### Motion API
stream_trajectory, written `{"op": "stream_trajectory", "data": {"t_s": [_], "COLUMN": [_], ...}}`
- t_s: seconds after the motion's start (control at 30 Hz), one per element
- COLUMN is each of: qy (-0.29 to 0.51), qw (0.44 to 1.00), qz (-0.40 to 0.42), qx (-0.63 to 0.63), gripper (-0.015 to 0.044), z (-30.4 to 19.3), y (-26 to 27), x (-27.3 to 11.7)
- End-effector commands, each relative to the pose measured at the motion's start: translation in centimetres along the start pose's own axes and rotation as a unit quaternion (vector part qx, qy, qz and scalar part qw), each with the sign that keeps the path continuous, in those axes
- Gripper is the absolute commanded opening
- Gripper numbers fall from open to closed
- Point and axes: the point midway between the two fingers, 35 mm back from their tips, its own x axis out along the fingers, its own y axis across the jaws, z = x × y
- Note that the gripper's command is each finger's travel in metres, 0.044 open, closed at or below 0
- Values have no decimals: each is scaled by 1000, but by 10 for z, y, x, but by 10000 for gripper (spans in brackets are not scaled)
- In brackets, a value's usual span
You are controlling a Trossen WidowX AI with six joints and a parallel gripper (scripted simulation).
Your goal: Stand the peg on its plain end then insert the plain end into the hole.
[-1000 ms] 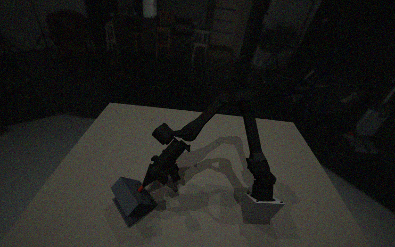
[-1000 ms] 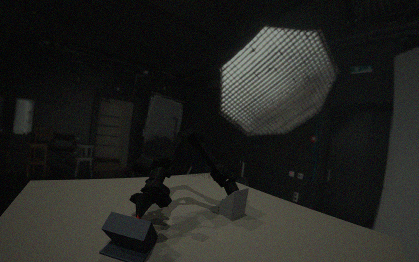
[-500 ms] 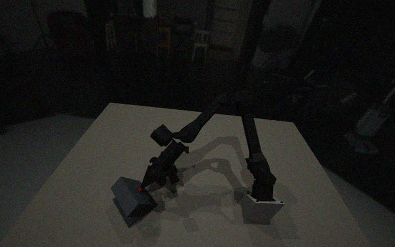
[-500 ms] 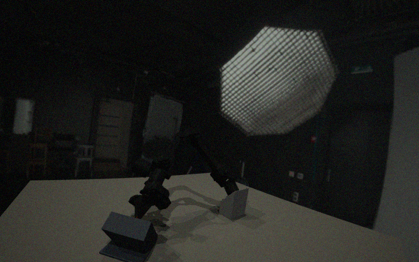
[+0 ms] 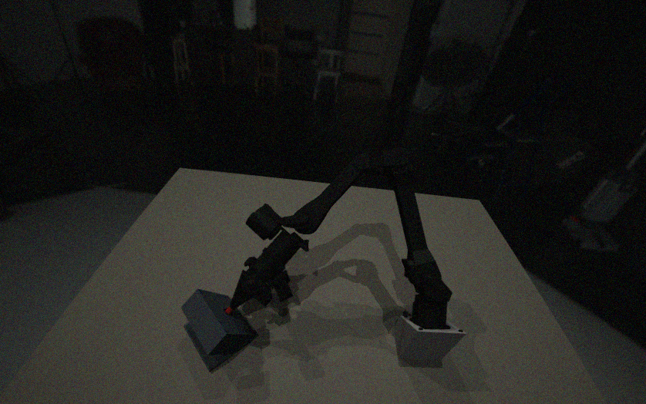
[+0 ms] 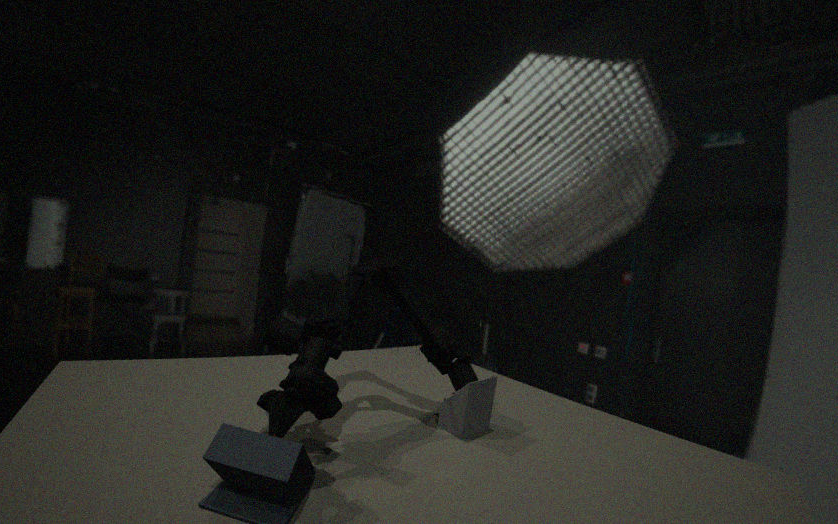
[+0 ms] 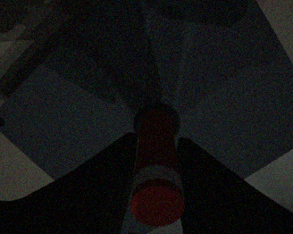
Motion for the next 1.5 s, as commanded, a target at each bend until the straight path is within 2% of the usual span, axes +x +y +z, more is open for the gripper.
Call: {"op": "stream_trajectory", "data": {"t_s": [0.0,0.37,1.47], "qy": [0,0,0], "qw": [1000,1000,1000], "qz": [0,0,0], "qx": [0,0,1], "gripper": [158,440,440], "z": [0,0,-5], "y": [0,0,2], "x": [0,-3,-48]}}
